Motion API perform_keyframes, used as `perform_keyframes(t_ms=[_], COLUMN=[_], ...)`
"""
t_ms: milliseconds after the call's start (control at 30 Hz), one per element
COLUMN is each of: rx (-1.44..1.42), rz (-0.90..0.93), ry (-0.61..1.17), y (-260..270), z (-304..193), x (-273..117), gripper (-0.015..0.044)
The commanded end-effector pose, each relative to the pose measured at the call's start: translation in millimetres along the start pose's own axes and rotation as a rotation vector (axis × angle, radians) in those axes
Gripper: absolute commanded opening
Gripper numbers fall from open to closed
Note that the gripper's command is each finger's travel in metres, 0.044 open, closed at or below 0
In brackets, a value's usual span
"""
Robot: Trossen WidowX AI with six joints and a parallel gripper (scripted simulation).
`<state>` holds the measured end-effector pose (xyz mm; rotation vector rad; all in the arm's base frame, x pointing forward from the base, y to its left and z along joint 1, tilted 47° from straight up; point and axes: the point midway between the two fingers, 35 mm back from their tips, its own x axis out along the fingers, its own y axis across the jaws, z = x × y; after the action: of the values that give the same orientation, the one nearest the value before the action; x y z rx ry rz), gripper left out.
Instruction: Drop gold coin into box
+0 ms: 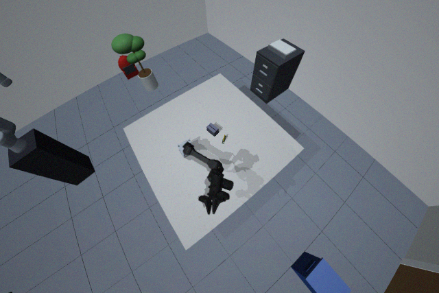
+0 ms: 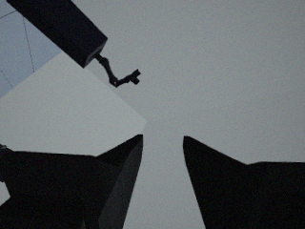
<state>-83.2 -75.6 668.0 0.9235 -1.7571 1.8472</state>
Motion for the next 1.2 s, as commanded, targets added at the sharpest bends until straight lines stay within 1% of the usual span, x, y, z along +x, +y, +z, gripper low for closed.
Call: perform_keyframes(t_ms=[0,167,333,500,667,800,933,1167], rx=[0.054,0.073,0.079,0.072,0.059,0.057,0.050,0.002], rz=[-0.052,-0.125,-0.214,-0.321,-0.443,-0.559,-0.683,-0.918], ry=[0.221,0.460,0.702,0.953,1.204,1.408,1.609,1.934], y=[-0.2,-5.7,-15.9,-30.3,-46.4,-57.9,-67.5,-83.2], z=[-76.2,-152.1,-222.4,-283.6,-329.1,-352.7,-363.2,-348.6], x=[2.6,-13.2,-47.7,-101.2,-169.5,-232.6,-299.5,-415.4], gripper=[0.0161,0.0161,0.0161,0.0161,0.0161,0.0161,0.0161,0.0161])
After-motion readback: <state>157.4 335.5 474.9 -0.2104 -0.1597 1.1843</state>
